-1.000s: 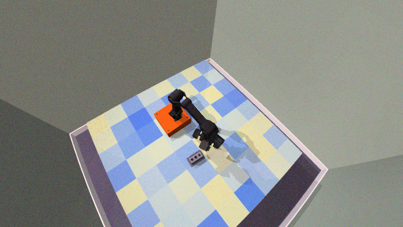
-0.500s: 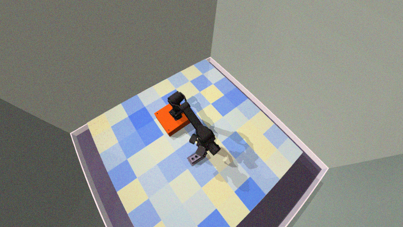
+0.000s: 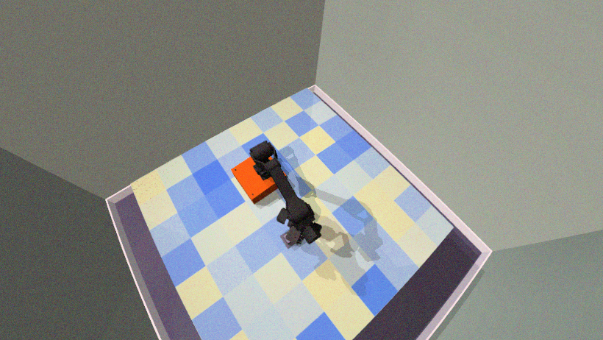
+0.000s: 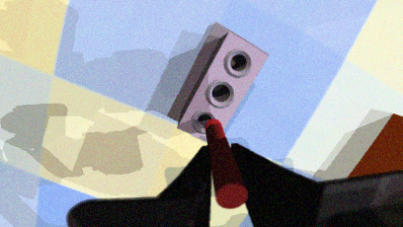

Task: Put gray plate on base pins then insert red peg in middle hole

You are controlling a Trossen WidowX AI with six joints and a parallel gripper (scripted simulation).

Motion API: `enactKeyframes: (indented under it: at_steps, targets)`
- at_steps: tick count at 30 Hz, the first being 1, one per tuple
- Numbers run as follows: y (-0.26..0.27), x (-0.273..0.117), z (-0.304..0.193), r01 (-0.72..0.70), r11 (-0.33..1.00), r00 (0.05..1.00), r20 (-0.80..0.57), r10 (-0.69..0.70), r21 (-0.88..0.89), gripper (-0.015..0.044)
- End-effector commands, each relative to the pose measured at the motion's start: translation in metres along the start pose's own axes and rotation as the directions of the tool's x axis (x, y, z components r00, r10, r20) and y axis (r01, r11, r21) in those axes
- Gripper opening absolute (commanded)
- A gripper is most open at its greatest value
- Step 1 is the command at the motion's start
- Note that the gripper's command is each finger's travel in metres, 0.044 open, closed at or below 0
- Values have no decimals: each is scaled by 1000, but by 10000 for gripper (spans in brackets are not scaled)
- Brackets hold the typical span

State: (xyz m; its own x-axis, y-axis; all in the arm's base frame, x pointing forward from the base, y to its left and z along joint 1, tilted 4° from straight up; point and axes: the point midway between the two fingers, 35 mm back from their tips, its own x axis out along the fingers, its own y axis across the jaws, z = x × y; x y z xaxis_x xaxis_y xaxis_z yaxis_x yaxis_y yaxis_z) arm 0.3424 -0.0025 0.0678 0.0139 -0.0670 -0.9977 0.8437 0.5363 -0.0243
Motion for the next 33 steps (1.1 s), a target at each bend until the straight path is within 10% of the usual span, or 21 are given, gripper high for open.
enactKeyframes:
  at_steps: [1, 33]
  targets:
    - [-3, 1, 11, 5, 1000, 1000, 3, -5, -4, 0]
    - [-8, 1, 25, 2, 1000, 1000, 3, -2, -3, 0]
